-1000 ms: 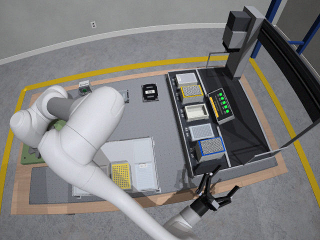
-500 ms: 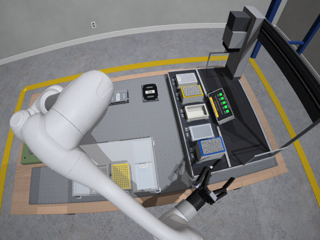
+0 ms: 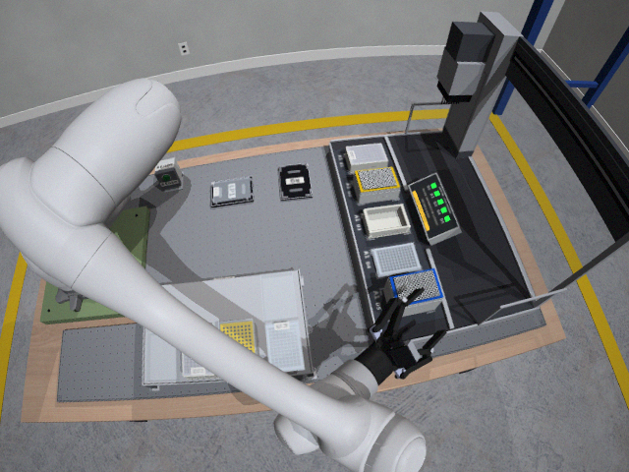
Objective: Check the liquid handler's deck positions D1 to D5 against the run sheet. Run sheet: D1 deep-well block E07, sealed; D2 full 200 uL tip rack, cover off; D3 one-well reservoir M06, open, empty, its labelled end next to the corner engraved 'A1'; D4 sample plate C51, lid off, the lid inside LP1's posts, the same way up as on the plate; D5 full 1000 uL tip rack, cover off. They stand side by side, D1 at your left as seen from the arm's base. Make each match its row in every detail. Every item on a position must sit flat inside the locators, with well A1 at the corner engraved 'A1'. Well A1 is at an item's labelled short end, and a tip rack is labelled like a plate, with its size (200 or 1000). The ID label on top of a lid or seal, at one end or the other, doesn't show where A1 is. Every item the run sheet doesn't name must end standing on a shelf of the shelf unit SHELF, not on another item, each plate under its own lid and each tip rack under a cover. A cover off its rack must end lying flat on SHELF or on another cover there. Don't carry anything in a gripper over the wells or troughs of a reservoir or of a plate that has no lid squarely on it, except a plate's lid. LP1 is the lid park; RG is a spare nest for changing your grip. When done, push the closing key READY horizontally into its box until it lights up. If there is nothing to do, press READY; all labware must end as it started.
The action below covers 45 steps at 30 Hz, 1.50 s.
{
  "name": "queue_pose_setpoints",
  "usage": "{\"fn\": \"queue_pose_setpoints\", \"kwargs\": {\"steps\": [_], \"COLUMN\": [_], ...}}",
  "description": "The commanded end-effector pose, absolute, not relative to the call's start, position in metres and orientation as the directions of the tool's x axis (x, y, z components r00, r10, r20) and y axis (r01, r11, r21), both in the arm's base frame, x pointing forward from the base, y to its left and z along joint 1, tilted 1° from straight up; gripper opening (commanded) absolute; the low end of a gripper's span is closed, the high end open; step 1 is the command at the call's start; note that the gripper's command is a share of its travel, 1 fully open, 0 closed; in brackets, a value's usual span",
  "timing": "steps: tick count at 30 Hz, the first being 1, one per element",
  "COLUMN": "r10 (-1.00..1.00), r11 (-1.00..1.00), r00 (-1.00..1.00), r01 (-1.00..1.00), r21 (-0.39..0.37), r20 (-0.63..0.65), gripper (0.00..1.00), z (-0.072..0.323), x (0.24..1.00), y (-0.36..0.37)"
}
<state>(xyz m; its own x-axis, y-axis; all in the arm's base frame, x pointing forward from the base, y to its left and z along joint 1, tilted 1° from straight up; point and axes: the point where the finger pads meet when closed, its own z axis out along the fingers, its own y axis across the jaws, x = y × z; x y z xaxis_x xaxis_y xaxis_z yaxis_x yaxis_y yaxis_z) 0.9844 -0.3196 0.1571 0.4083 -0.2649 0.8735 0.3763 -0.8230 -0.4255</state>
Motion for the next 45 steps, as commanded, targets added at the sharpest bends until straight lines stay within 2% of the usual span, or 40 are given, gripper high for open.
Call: {"fn": "queue_pose_setpoints", "kwargs": {"steps": [1,26,45], "r10": [-0.235,-0.095,-0.022], "r11": [-0.840,-0.924,-0.973], "r00": [0.467,0.744,0.905], "r01": [0.344,0.181,0.078], "r21": [-0.420,-0.336,-0.217], "r20": [0.853,0.661,0.424], "gripper": [0.79,0.79,0.79], "z": [0.164,0.195,0.220], "x": [0.977,0.934,0.899], "y": [-0.303,-0.213,-0.139]}}
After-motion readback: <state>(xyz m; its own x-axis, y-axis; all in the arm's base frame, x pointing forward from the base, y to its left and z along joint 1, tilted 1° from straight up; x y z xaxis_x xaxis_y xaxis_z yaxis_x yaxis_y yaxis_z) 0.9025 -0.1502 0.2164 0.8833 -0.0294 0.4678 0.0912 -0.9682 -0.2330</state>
